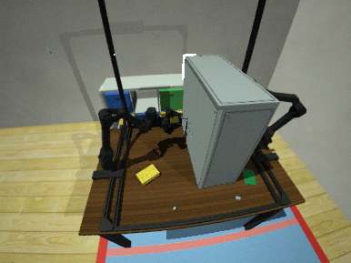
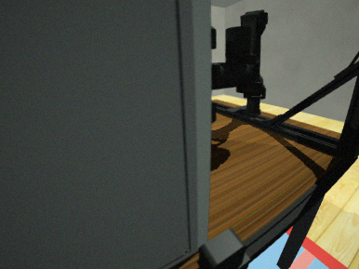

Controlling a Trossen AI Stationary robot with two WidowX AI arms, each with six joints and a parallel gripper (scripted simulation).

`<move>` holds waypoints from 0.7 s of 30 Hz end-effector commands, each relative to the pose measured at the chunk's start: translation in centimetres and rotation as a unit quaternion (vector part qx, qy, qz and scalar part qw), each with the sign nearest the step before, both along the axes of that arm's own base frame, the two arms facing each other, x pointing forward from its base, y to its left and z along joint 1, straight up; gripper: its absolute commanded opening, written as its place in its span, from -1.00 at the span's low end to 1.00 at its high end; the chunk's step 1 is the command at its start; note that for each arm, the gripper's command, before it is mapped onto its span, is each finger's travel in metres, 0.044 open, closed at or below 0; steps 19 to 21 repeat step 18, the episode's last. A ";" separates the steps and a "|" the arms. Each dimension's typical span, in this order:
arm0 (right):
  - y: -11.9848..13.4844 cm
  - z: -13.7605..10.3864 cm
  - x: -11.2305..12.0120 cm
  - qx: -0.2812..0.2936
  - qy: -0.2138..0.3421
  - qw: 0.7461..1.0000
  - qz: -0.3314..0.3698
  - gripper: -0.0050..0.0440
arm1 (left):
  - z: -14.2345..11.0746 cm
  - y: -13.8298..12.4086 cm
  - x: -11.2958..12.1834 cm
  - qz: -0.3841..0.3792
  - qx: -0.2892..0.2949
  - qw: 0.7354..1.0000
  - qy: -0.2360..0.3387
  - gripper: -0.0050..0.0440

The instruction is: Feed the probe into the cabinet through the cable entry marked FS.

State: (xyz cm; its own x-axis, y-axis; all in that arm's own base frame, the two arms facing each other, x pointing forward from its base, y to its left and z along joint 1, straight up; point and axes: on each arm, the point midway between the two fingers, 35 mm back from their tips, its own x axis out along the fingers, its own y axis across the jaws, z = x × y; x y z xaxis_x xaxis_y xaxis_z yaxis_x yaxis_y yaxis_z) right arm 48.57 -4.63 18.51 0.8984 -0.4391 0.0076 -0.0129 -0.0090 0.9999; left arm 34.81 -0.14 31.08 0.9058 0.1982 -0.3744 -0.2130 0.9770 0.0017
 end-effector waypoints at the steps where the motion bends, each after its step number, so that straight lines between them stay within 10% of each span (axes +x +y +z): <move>1: 1.4 0.4 -2.3 0.001 -0.002 1.000 0.003 1.00 | 0.0 0.1 0.0 0.003 -0.001 1.000 0.000 1.00; 11: 3.6 0.1 -7.6 0.003 0.002 1.000 0.005 1.00 | 0.0 0.1 0.0 0.003 -0.001 1.000 0.000 1.00; 21: 3.7 0.1 -7.3 0.001 0.004 1.000 0.006 1.00 | 0.0 0.1 0.0 0.003 -0.001 1.000 0.000 1.00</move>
